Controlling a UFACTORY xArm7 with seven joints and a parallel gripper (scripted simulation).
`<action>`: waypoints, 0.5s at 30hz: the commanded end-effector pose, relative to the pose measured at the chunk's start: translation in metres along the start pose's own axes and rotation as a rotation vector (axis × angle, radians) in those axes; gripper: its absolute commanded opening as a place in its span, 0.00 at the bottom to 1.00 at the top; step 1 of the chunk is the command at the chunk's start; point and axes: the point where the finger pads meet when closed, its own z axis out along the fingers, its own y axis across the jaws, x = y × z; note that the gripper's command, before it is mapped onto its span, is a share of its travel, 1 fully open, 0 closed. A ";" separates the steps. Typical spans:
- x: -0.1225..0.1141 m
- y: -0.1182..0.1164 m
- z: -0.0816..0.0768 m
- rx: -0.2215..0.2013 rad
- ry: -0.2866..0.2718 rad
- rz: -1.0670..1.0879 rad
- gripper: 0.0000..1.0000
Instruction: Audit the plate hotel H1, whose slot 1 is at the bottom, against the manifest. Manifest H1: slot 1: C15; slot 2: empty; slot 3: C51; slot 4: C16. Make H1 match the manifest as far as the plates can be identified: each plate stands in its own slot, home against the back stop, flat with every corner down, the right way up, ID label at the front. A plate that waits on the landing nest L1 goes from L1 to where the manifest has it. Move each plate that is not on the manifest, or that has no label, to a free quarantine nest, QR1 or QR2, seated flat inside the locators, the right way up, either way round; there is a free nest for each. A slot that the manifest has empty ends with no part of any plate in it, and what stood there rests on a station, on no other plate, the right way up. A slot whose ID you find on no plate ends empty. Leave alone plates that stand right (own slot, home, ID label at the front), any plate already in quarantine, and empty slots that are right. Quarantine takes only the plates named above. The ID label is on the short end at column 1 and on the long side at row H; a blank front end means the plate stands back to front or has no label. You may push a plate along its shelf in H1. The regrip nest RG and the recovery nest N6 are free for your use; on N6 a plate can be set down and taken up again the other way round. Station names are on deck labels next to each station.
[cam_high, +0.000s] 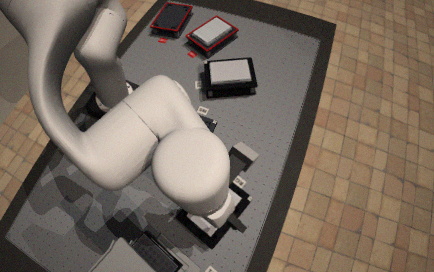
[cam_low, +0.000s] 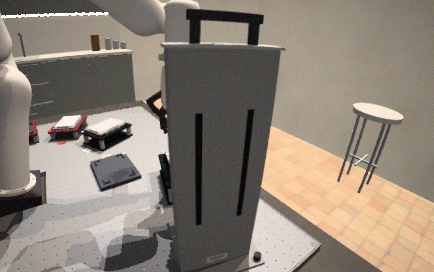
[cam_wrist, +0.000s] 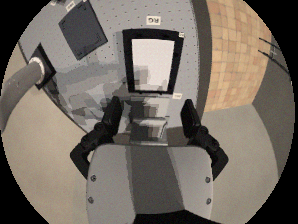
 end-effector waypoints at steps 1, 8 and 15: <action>0.000 0.001 0.005 -0.003 0.000 0.000 1.00; 0.000 0.001 0.017 -0.003 0.000 0.000 1.00; 0.000 0.001 0.025 -0.003 0.000 0.000 1.00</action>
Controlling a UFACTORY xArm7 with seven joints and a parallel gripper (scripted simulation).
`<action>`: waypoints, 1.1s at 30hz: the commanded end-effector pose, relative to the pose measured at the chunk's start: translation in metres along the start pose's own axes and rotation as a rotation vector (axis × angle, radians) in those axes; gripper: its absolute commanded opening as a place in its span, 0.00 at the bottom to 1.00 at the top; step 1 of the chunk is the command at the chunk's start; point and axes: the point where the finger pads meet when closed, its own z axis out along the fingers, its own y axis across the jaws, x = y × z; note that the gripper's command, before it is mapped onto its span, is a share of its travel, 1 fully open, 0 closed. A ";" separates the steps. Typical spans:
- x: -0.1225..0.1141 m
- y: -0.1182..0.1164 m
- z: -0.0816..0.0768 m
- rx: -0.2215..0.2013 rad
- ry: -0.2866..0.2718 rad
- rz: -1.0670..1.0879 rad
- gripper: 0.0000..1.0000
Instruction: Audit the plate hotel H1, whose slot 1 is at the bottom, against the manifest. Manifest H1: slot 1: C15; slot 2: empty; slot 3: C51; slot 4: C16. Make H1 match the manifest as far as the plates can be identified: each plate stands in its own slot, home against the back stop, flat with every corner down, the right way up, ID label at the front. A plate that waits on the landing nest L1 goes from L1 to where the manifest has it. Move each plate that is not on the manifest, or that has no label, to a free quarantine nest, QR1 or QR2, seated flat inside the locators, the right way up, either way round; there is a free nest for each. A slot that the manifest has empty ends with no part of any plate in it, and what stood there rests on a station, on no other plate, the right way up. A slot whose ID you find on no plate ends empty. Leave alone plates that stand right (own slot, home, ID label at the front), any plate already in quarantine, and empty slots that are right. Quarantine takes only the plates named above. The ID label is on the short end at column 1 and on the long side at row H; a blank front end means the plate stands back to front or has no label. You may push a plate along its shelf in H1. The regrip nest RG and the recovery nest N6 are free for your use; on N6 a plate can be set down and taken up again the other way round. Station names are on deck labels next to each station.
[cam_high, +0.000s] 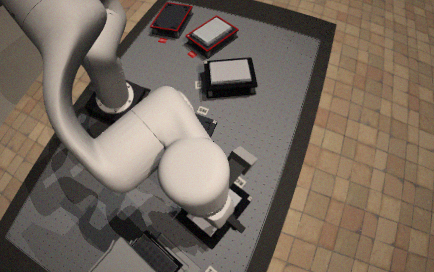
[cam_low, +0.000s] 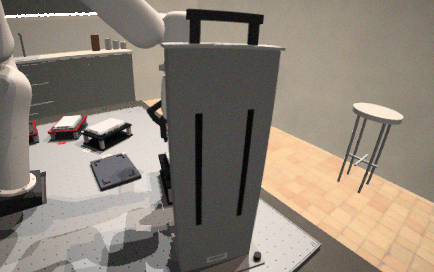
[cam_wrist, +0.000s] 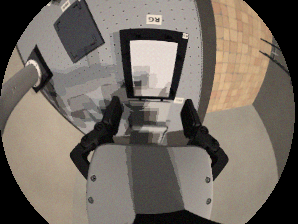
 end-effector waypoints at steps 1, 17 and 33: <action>0.000 0.002 0.004 -0.004 0.000 0.000 1.00; 0.000 0.002 0.021 -0.004 0.000 0.000 1.00; 0.000 0.002 0.037 -0.004 0.000 0.000 1.00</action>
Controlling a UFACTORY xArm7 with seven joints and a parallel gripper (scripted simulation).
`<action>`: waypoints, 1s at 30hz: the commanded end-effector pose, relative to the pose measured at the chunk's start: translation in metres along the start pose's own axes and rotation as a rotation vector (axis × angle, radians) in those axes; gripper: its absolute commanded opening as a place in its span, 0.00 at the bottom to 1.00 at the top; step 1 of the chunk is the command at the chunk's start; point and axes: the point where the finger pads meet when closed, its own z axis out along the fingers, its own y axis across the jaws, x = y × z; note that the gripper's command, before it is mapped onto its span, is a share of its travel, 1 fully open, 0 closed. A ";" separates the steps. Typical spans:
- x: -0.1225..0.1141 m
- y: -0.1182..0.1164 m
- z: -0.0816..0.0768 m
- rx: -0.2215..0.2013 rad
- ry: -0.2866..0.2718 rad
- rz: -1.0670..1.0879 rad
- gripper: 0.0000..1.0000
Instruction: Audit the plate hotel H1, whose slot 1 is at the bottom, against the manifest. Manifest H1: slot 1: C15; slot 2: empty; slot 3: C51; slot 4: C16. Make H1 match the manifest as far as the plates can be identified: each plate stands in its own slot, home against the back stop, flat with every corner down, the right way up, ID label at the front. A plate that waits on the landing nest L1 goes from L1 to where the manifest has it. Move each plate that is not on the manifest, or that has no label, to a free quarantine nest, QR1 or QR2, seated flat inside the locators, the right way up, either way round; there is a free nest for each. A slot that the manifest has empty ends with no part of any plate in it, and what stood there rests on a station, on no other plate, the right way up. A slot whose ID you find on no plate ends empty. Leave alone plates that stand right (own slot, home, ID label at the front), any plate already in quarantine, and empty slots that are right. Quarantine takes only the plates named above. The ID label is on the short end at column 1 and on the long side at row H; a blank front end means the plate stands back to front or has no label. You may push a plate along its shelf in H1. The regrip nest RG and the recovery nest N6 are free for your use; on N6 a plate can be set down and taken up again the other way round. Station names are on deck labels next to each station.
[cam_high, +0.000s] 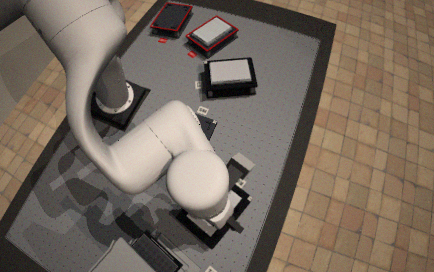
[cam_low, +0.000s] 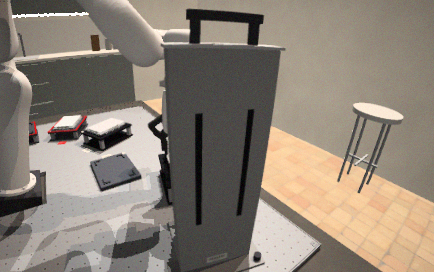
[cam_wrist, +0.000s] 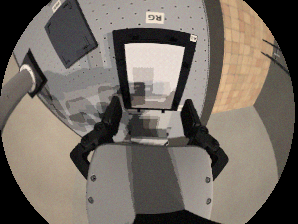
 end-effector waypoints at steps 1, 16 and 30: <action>0.000 0.002 0.003 -0.005 0.000 0.000 1.00; 0.000 0.002 0.024 -0.005 0.001 0.000 1.00; 0.000 0.002 0.028 -0.005 0.000 0.000 1.00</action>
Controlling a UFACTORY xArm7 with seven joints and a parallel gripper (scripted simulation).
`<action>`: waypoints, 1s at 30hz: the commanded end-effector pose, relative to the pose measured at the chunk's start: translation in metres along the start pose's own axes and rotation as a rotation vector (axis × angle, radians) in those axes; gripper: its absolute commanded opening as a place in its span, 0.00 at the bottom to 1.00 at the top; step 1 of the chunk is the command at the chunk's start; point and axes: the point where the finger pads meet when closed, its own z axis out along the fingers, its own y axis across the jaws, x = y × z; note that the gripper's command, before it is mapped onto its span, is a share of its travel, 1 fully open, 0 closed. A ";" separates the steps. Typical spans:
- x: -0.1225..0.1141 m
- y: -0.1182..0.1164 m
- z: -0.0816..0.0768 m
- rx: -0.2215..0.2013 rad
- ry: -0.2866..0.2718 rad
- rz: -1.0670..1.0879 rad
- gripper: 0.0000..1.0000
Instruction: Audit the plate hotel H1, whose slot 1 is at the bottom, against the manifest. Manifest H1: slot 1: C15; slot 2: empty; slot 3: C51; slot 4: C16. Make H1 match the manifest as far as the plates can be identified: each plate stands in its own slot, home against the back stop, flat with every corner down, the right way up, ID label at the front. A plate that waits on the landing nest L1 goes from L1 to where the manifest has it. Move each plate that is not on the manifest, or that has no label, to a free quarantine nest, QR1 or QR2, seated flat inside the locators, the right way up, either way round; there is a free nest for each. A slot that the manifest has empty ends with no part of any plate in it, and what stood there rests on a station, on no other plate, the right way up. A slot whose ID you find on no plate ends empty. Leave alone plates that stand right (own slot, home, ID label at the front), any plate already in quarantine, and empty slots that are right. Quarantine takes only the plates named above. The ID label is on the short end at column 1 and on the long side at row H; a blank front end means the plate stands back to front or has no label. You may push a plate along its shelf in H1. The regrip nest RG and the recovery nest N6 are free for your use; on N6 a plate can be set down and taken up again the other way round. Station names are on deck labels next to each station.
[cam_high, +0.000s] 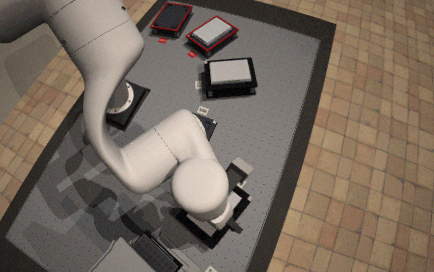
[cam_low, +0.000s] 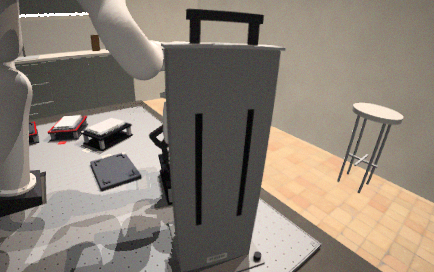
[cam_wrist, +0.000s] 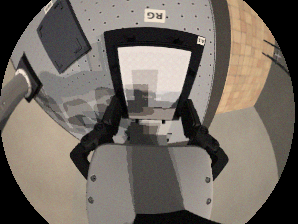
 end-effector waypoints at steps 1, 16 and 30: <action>0.000 0.001 0.001 -0.003 0.000 0.000 1.00; 0.000 0.001 0.010 -0.003 0.000 0.000 1.00; 0.000 0.001 0.017 -0.003 0.000 0.000 1.00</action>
